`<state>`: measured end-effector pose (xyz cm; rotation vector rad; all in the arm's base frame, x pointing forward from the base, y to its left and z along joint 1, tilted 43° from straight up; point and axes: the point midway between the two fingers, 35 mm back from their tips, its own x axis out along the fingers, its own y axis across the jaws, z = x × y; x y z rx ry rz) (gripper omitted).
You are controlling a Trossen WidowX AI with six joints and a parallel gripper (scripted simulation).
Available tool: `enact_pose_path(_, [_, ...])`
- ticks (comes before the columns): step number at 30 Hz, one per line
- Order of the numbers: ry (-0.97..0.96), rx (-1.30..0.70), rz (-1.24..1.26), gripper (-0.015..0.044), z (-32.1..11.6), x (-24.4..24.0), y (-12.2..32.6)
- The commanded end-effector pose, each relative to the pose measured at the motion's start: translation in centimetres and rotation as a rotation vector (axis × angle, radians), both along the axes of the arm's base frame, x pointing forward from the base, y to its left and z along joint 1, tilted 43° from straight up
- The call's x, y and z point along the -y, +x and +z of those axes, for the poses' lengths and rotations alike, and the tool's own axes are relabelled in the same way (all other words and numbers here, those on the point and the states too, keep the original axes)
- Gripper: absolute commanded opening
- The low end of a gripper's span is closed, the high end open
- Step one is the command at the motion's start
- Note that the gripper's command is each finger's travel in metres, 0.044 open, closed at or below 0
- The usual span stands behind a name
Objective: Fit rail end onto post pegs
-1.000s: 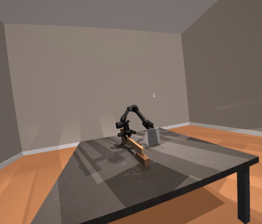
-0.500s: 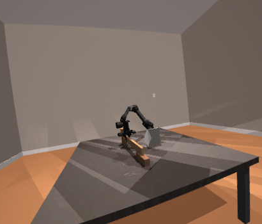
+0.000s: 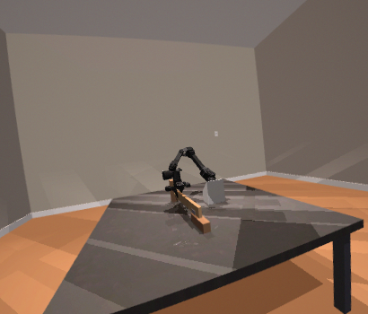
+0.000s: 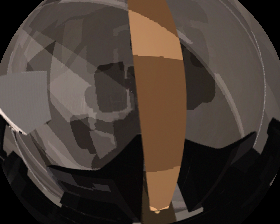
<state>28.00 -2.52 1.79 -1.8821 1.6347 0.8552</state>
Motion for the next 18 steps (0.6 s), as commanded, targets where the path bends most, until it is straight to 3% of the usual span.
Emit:
enact_pose_path(1, [0.003, 0.002, 0.006, 0.0, 0.23, -0.02, 0.21])
enact_pose_path(18, [0.003, 0.002, 0.006, 0.0, 0.53, 0.4, 0.35])
